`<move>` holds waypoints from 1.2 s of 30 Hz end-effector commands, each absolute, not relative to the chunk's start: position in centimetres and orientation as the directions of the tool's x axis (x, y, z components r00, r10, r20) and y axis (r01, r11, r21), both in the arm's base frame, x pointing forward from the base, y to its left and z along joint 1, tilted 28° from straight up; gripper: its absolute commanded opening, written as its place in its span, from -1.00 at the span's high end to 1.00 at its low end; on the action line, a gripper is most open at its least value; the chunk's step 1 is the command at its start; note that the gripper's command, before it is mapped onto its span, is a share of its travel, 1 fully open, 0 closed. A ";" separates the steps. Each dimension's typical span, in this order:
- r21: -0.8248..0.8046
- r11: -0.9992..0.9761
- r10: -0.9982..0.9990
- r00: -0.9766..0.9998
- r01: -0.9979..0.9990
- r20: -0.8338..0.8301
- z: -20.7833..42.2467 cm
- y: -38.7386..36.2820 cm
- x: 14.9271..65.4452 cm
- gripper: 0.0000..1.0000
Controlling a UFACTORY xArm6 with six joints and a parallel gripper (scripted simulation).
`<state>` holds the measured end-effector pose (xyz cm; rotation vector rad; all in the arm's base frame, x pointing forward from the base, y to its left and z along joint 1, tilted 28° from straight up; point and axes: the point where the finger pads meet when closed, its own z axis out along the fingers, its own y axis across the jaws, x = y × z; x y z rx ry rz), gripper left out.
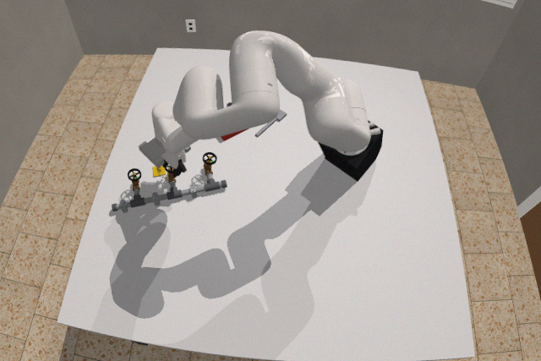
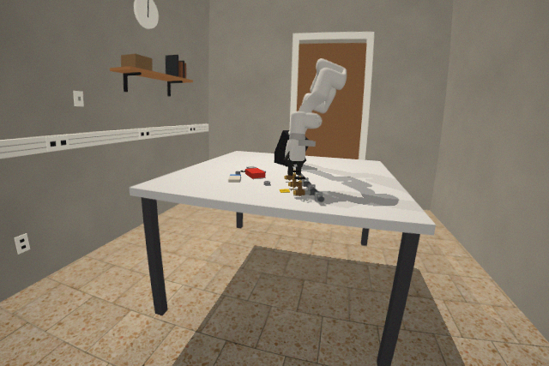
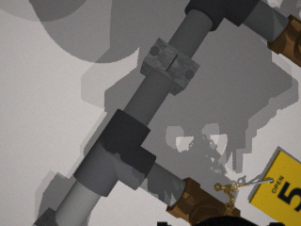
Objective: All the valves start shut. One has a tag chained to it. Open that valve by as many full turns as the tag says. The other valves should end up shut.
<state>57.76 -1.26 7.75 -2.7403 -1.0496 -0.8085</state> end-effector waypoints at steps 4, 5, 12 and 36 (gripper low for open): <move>0.307 -0.504 0.801 0.304 0.807 0.515 7.9 -1.3 57.9 1.00; 0.328 -0.473 0.818 0.271 0.818 0.507 7.9 -1.3 57.9 1.00; 0.376 -0.390 0.861 0.188 0.840 0.472 7.9 -1.3 57.9 1.00; 0.384 -0.375 0.868 0.174 0.844 0.466 7.9 -1.3 57.9 -1.00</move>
